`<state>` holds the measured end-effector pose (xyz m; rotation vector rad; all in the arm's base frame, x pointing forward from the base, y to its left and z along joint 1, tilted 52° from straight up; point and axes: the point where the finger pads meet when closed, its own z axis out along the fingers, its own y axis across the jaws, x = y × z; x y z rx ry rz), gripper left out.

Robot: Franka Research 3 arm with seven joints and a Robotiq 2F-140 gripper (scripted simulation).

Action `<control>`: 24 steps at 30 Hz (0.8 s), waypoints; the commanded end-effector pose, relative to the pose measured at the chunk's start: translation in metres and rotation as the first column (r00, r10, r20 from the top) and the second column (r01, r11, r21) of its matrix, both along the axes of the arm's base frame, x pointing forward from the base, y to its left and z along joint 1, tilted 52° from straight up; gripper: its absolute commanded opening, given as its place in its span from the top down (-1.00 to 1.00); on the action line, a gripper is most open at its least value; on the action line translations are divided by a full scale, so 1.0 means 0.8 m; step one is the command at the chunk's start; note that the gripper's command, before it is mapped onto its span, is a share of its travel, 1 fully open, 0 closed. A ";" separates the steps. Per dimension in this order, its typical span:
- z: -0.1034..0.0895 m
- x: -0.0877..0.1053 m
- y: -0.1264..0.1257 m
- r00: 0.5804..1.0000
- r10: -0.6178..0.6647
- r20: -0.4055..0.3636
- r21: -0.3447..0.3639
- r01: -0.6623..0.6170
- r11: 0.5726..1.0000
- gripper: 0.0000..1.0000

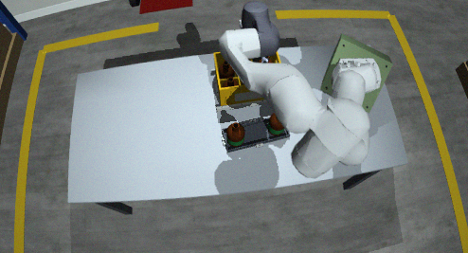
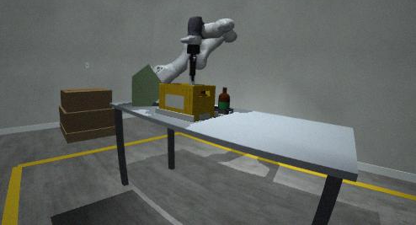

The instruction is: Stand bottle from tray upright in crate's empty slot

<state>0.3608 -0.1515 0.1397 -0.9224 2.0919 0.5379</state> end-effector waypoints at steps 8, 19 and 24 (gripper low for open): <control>-0.003 0.002 0.002 1.000 0.003 0.003 -0.005 -0.003 1.000 1.00; -0.005 0.004 0.005 1.000 0.003 0.003 -0.005 -0.003 1.000 1.00; -0.007 0.005 0.006 1.000 0.003 0.003 -0.005 -0.003 1.000 1.00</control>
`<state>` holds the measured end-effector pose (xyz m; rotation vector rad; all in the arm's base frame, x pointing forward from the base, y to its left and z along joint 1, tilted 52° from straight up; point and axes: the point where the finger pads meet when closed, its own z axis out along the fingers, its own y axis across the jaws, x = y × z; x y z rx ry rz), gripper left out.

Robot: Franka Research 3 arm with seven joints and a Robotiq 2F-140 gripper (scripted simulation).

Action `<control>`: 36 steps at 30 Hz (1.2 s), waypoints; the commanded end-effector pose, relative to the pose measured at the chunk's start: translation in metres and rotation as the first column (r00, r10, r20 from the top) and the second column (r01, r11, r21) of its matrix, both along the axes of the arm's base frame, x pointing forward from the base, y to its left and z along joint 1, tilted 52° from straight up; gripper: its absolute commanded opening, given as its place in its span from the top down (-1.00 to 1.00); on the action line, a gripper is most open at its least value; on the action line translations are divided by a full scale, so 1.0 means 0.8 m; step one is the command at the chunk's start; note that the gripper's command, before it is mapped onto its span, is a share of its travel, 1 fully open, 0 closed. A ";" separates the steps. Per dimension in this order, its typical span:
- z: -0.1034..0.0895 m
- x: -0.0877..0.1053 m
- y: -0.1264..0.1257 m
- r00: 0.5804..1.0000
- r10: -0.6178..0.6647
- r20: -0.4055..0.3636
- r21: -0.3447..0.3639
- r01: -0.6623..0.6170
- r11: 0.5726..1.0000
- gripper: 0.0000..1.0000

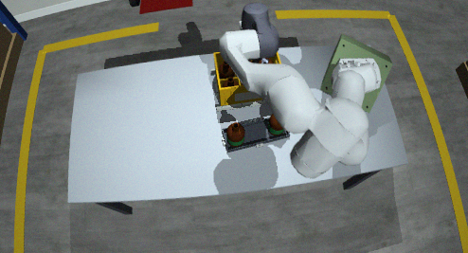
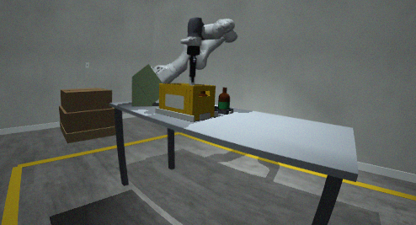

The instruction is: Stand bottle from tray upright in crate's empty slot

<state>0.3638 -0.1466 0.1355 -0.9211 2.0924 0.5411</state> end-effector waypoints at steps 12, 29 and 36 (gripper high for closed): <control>-0.006 0.005 0.004 1.000 0.003 0.005 -0.007 -0.003 1.000 1.00; -0.010 0.007 0.008 1.000 0.003 0.005 -0.007 -0.003 1.000 1.00; -0.010 0.008 0.009 1.000 0.003 0.005 -0.007 -0.003 1.000 1.00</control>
